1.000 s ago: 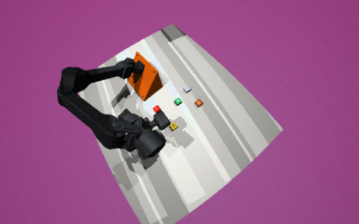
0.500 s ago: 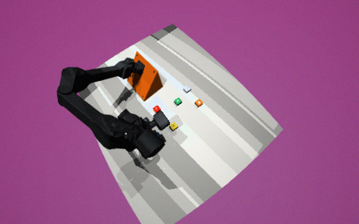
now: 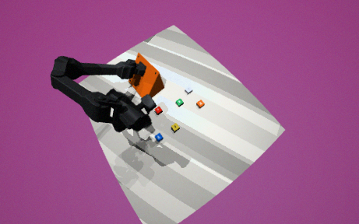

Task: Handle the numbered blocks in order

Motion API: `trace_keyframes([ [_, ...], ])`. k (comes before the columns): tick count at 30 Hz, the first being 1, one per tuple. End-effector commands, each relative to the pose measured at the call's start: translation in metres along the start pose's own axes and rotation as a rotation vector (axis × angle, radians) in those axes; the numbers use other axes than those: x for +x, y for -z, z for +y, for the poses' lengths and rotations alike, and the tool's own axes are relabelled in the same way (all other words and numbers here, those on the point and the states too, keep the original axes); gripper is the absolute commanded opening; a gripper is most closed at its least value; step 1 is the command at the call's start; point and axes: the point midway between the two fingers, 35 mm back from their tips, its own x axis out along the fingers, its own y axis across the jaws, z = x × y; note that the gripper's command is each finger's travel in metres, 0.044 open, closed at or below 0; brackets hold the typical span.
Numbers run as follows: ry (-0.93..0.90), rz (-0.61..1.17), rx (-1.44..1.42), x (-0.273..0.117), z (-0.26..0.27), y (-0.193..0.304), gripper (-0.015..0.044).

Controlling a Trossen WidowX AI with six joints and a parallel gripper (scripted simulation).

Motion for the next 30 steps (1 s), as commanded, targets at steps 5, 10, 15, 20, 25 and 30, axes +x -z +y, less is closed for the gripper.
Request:
trace_keyframes([
  [5, -0.002, 0.001, 0.003, 0.072, 0.002, 0.005, 0.0400],
  [10, 0.001, 0.001, 0.003, 0.082, 0.001, 0.006, 0.0400],
  [15, 0.001, 0.001, 0.003, 0.086, 0.001, 0.006, 0.0400],
  [20, 0.001, 0.001, 0.004, 0.094, 0.001, 0.006, 0.0400],
  [25, 0.001, 0.001, 0.004, 0.102, 0.001, 0.006, 0.0400],
  [30, 0.002, 0.001, 0.003, 0.110, 0.001, 0.006, 0.0400],
])
